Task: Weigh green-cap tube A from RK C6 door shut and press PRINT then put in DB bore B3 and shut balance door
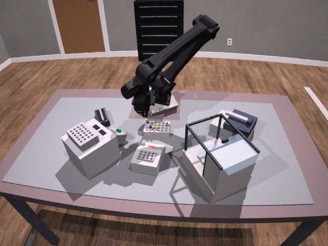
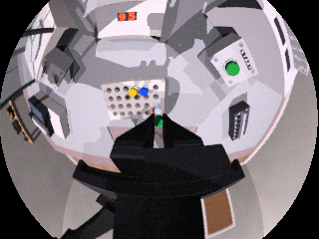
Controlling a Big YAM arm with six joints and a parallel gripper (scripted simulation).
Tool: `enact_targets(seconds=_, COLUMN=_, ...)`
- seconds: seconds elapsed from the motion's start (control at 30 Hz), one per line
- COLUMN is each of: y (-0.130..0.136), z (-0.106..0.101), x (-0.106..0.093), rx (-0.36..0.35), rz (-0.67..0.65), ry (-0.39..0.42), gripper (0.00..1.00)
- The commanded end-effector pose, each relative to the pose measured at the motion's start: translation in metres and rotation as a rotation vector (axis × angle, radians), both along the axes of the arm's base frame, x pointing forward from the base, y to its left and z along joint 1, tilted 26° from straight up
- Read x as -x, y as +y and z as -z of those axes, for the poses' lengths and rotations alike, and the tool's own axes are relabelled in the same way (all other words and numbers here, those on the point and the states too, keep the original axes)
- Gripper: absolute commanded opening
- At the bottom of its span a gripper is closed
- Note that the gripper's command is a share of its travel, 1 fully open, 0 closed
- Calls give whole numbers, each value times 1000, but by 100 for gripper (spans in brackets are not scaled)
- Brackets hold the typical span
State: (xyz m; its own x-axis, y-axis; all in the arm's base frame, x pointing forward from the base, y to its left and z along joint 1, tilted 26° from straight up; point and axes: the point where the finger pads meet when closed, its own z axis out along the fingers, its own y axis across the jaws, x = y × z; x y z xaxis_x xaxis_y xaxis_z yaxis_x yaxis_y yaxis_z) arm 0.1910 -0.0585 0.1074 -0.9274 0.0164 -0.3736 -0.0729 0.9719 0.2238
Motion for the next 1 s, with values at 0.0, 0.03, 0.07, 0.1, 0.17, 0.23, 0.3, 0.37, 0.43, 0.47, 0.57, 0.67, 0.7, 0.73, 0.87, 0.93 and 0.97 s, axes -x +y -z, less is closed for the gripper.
enact_targets(seconds=0.0, y=-22, z=-32, x=-25, rx=58, rz=-1, ry=-83, gripper=9)
enact_targets(seconds=0.03, y=-18, z=-37, x=-32, rx=58, rz=-8, ry=-82, gripper=9)
enact_targets(seconds=0.07, y=-18, z=-38, x=-32, rx=58, rz=-8, ry=-81, gripper=9)
enact_targets(seconds=0.1, y=-18, z=-44, x=-38, rx=82, rz=-30, ry=-89, gripper=9)
enact_targets(seconds=0.17, y=-17, z=-57, x=-49, rx=84, rz=-33, ry=-92, gripper=9)
enact_targets(seconds=0.23, y=-17, z=-60, x=-52, rx=83, rz=-33, ry=-92, gripper=9)
enact_targets(seconds=0.3, y=-17, z=-60, x=-52, rx=83, rz=-33, ry=-92, gripper=9)
enact_targets(seconds=0.37, y=-15, z=-72, x=-64, rx=110, rz=-61, ry=-108, gripper=9)
enact_targets(seconds=0.43, y=-10, z=-82, x=-71, rx=98, rz=-61, ry=-91, gripper=9)
enact_targets(seconds=0.47, y=-10, z=-91, x=-80, rx=128, rz=-82, ry=-125, gripper=9)
enact_targets(seconds=0.57, y=-3, z=-108, x=-94, rx=124, rz=-88, ry=-117, gripper=9)
enact_targets(seconds=0.67, y=2, z=-123, x=-109, rx=152, rz=-112, ry=-154, gripper=9)
enact_targets(seconds=0.7, y=5, z=-128, x=-112, rx=147, rz=-113, ry=-145, gripper=9)
enact_targets(seconds=0.73, y=9, z=-132, x=-114, rx=141, rz=-113, ry=-132, gripper=9)
enact_targets(seconds=0.87, y=14, z=-147, x=-129, rx=168, rz=-136, ry=-183, gripper=9)
enact_targets(seconds=0.93, y=21, z=-159, x=-139, rx=179, rz=-155, ry=-209, gripper=9)
enact_targets(seconds=0.97, y=25, z=-165, x=-144, rx=182, rz=-160, ry=-217, gripper=9)
